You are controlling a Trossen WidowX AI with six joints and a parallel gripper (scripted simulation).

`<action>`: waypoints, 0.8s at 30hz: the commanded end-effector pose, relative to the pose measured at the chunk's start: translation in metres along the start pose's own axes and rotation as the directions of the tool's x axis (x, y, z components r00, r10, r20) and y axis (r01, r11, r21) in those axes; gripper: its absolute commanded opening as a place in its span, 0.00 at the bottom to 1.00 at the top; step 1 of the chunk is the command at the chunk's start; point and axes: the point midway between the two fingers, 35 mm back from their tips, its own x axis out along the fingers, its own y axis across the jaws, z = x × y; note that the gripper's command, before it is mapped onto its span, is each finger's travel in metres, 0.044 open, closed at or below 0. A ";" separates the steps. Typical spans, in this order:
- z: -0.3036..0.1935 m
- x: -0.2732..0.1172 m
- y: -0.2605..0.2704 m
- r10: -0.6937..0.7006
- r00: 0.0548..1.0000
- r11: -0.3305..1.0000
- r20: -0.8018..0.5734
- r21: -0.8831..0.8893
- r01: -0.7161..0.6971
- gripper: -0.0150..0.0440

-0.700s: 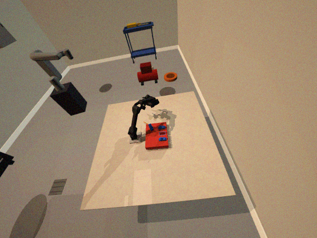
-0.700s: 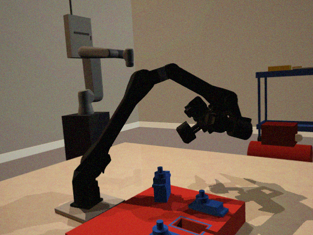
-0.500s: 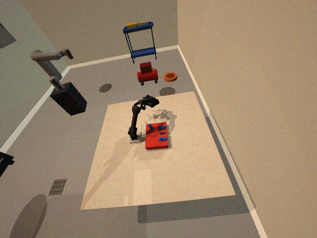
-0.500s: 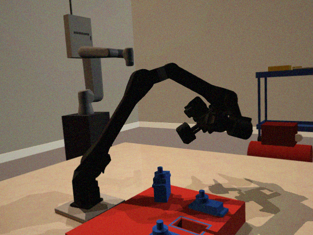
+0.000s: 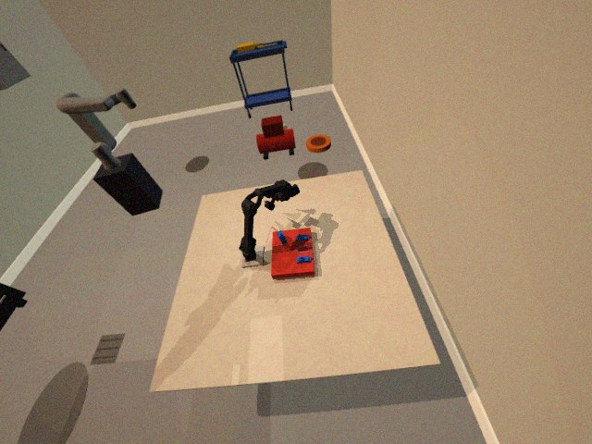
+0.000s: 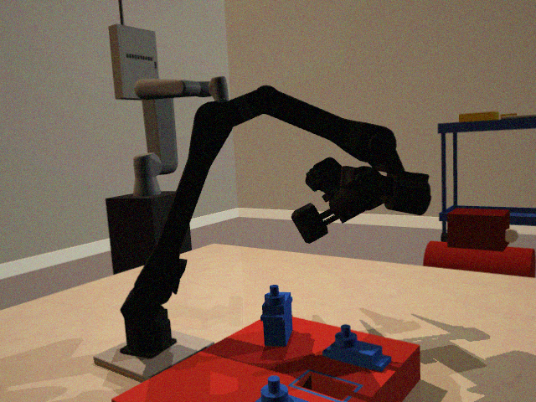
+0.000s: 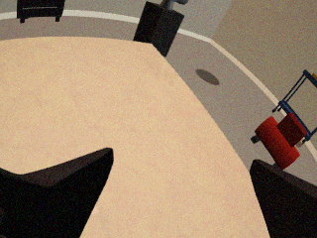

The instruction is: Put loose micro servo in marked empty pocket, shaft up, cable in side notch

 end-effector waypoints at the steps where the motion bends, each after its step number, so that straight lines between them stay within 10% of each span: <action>1: -0.005 -0.017 0.017 0.029 0.993 0.997 -0.114 0.067 -0.021 1.00; 24: -0.027 -0.111 0.106 0.187 0.752 0.913 -0.632 0.394 0.104 1.00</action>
